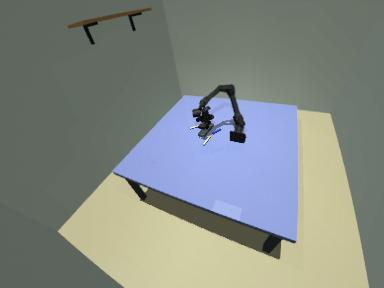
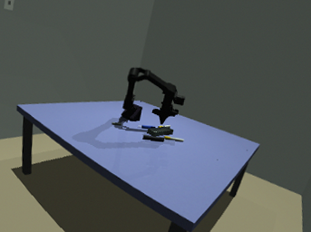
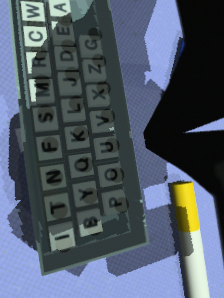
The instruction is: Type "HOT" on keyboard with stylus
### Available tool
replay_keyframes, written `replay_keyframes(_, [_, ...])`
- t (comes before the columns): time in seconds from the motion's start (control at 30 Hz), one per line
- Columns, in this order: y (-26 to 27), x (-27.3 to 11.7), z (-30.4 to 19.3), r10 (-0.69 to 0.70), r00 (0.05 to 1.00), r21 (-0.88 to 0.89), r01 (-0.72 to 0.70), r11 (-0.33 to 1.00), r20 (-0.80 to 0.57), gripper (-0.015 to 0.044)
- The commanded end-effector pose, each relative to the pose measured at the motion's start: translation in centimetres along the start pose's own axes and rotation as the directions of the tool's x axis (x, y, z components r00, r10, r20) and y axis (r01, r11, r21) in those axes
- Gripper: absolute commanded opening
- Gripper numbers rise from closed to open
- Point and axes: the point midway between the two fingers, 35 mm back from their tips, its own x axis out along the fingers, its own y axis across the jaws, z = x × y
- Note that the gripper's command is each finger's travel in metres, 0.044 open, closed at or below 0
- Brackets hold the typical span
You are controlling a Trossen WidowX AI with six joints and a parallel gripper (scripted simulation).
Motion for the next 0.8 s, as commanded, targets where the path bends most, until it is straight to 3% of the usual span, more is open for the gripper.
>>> replay_keyframes(0.0, [0.3, -4.3, 0.3, 0.015, 1.0, 0.007, -0.015, 1.0, 0.018, 0.0])
replay_keyframes(0.4, [0.3, -4.6, 0.3, 0.011, 1.0, 0.003, -0.011, 1.0, 0.021, 0.0])
replay_keyframes(0.5, [0.2, -4.6, 0.2, 0.016, 1.0, -0.007, -0.016, 1.0, 0.021, 0.0079])
replay_keyframes(0.6, [-0.6, -4.2, -0.6, 0.086, 0.996, -0.158, -0.081, 0.984, 0.027, 0.015])
replay_keyframes(0.77, [-2.0, -3.2, -2.4, 0.233, 0.97, -0.475, -0.174, 0.863, 0.068, 0.015])
